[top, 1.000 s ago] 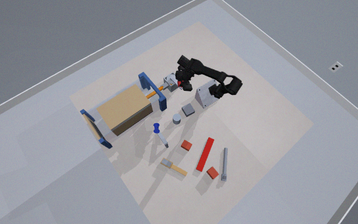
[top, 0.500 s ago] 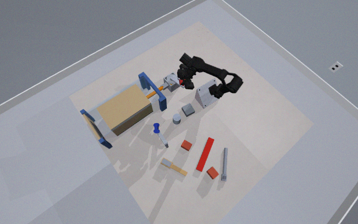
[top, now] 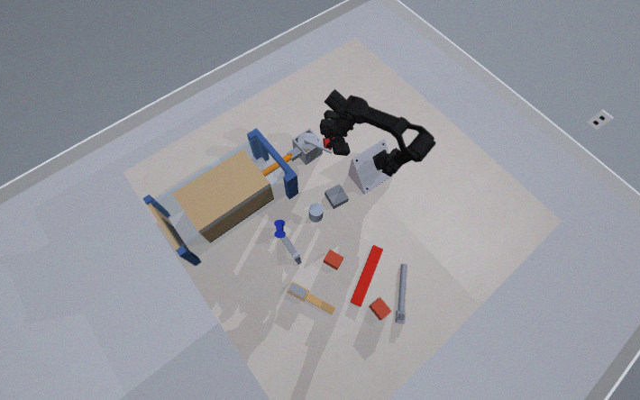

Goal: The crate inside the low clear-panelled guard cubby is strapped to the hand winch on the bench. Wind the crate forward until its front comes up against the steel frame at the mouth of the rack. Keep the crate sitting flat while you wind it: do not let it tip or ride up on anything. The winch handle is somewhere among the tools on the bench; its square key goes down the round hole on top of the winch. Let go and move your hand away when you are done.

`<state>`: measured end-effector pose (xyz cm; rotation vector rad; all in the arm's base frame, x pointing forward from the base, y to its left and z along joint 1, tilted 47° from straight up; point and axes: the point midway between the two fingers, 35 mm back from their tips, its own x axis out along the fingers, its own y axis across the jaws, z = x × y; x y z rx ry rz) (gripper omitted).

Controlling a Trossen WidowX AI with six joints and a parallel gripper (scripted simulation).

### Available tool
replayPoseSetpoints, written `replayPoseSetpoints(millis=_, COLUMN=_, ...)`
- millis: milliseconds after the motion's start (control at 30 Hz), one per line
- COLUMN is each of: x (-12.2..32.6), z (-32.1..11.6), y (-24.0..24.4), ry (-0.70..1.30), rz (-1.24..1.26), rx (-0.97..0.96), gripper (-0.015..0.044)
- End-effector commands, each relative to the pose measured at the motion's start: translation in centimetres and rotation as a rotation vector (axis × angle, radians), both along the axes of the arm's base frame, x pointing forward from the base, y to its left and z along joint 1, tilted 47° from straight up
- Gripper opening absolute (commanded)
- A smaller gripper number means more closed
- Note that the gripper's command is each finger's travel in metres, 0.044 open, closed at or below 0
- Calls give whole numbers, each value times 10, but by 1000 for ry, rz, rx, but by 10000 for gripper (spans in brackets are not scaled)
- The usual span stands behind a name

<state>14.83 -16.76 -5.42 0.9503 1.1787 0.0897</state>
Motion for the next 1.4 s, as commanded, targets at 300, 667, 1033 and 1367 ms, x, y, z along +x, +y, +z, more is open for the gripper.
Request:
replayPoseSetpoints(millis=300, x=-23, z=-12, y=-8, ry=37, rz=0, rx=-2, gripper=0)
replayPoseSetpoints(millis=667, x=-33, z=-20, y=-16, ry=38, rz=0, rx=-3, gripper=0)
replayPoseSetpoints(millis=1033, x=-41, z=-28, y=-24, ry=39, rz=0, rx=-4, gripper=0)
replayPoseSetpoints(millis=1367, x=-47, z=-36, y=-32, ry=39, rz=0, rx=-5, gripper=0)
